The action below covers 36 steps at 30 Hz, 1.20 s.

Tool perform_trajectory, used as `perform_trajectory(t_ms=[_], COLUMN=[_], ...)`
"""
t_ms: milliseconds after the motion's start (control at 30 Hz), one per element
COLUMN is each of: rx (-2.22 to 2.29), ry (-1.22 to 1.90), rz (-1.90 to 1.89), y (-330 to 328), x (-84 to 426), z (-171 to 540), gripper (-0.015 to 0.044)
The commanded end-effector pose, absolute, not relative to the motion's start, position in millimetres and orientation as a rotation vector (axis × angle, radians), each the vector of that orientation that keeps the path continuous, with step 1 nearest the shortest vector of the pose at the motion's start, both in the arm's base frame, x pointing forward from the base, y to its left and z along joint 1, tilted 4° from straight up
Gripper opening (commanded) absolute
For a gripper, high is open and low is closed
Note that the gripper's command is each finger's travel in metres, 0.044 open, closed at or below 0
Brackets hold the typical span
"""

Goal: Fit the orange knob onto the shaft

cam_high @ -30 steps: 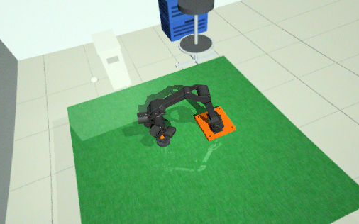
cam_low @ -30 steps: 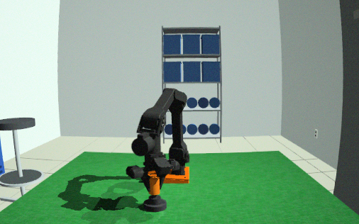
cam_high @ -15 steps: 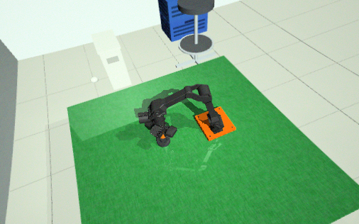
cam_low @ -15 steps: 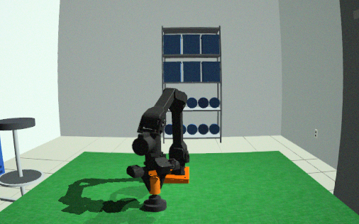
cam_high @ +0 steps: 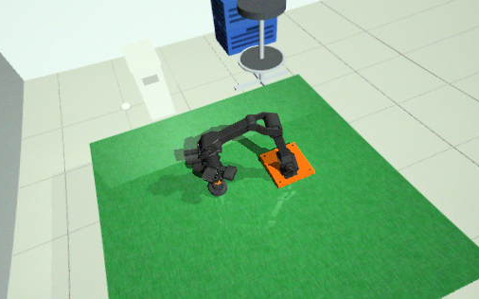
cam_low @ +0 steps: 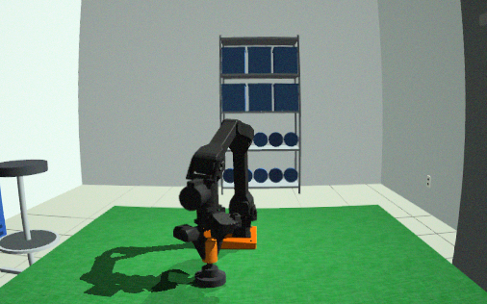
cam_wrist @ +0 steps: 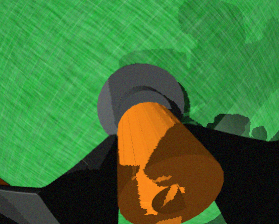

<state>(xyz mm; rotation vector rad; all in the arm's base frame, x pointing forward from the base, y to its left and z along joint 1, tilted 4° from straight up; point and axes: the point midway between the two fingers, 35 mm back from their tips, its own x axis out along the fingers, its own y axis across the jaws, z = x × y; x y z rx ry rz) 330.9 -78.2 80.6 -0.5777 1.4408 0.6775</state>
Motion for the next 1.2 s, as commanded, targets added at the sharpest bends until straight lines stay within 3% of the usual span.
perform_trajectory(t_ms=[0, 1167], rx=[-0.615, -0.615], ry=[1.425, 1.425], rz=[0.708, 0.708], y=[-79.0, -78.1], x=[334.5, 330.4], z=[81.5, 81.6], gripper=[0.0, 0.0])
